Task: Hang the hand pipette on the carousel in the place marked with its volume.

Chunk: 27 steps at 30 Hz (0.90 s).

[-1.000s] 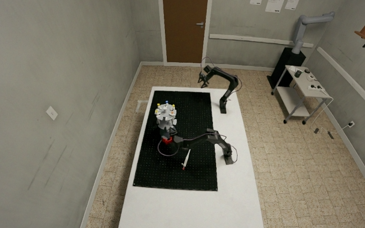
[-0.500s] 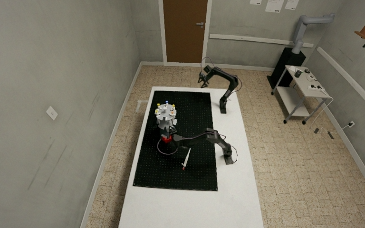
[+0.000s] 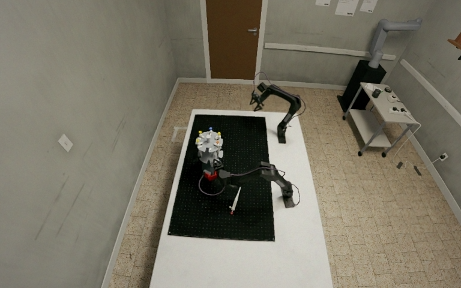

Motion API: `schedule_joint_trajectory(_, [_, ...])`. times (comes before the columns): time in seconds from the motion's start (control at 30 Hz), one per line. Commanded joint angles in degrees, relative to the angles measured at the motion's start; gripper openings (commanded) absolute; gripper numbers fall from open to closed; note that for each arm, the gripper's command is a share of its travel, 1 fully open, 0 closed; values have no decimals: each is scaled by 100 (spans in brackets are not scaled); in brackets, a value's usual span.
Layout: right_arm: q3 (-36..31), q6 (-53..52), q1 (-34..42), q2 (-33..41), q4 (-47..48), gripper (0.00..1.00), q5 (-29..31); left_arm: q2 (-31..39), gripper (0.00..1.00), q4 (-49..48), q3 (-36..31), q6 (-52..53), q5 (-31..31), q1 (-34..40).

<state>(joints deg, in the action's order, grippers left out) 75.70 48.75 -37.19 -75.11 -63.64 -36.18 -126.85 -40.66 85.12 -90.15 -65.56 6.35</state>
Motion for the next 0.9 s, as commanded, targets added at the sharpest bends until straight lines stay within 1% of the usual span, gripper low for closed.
schedule_joint_trajectory(0.0, [113, 32, -53, -36, 48, 100, -93, 75, 49, -79, 222, 55, 18, -27])
schedule_joint_trajectory(0.8, [113, 32, -53, -36, 48, 100, -93, 75, 49, -79, 222, 55, 18, -27])
schedule_joint_trajectory(0.83, [113, 32, -53, -36, 48, 100, -93, 75, 0, -79, 222, 55, 18, -27])
schedule_joint_trajectory(0.87, [113, 32, -53, -36, 48, 100, -93, 75, 0, -79, 222, 55, 18, -27])
